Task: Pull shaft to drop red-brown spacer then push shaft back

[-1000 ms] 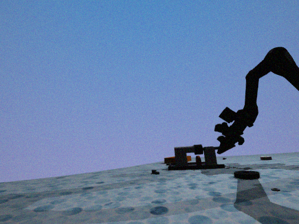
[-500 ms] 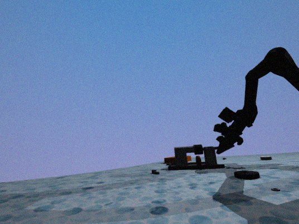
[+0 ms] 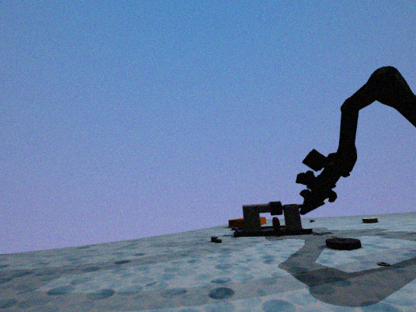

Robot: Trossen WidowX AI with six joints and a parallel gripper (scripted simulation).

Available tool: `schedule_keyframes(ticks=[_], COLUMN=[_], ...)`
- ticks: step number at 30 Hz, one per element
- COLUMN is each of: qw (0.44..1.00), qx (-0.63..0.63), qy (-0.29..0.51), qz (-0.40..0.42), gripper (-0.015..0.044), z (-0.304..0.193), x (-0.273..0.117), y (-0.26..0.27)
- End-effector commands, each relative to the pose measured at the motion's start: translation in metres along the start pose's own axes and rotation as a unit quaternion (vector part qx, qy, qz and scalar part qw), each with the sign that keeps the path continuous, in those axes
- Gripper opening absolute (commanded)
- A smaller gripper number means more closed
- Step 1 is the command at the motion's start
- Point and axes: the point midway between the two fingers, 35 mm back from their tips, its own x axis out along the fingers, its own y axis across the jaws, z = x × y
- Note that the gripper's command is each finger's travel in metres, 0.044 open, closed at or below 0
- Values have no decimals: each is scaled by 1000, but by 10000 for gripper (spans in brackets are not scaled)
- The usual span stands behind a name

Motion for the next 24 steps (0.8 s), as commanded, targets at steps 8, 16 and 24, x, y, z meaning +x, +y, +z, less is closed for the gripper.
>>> schedule_keyframes(ticks=[8, 16, 24], qw=[1000, 1000, 1000], qx=[-3, -3, -3], qy=[0, 0, 0], qz=[1, 1, 1], gripper=[0, 0, 0], z=[4, 6, 6], x=[4, 5, 5], y=[0, 0, 0])
